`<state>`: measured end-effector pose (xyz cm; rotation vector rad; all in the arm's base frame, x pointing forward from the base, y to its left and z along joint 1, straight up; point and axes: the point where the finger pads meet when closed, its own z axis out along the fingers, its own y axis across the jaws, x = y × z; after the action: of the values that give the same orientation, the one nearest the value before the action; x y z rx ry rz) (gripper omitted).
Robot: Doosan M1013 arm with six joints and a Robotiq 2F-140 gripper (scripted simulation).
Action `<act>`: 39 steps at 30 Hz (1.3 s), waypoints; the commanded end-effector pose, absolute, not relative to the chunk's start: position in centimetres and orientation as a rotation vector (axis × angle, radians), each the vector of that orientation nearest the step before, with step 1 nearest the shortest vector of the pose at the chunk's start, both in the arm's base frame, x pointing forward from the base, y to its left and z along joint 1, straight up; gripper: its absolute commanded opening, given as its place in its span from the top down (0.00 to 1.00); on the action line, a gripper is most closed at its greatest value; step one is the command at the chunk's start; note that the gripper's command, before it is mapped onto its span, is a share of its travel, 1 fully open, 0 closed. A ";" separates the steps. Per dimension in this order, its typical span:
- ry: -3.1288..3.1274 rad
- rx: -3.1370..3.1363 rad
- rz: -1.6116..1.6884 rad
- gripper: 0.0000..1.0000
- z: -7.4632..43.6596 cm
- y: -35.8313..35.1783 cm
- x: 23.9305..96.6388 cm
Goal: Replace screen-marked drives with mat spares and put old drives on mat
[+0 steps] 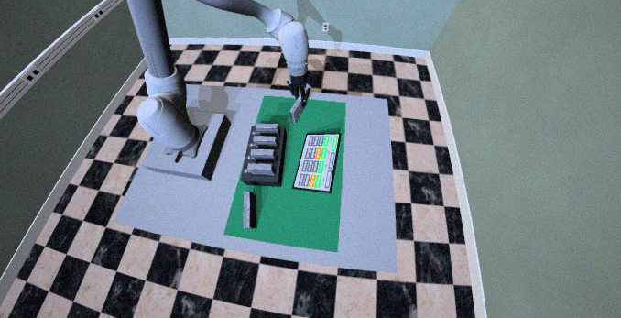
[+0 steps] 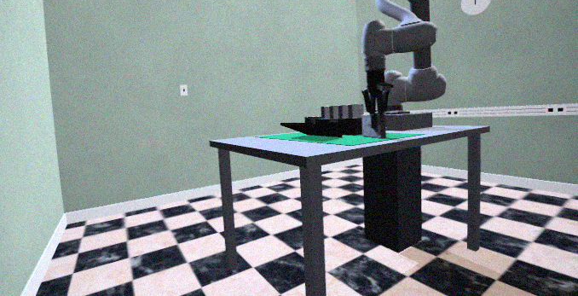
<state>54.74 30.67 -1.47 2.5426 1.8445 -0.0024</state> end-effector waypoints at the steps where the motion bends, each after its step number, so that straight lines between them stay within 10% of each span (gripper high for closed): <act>1: 1.844 2.543 -0.001 0.76 -1.4 30.7 54.8; 39: 1.844 2.543 -0.001 0.90 -1.1 30.7 54.8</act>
<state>54.74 30.67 -1.25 2.5426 1.8445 -0.0024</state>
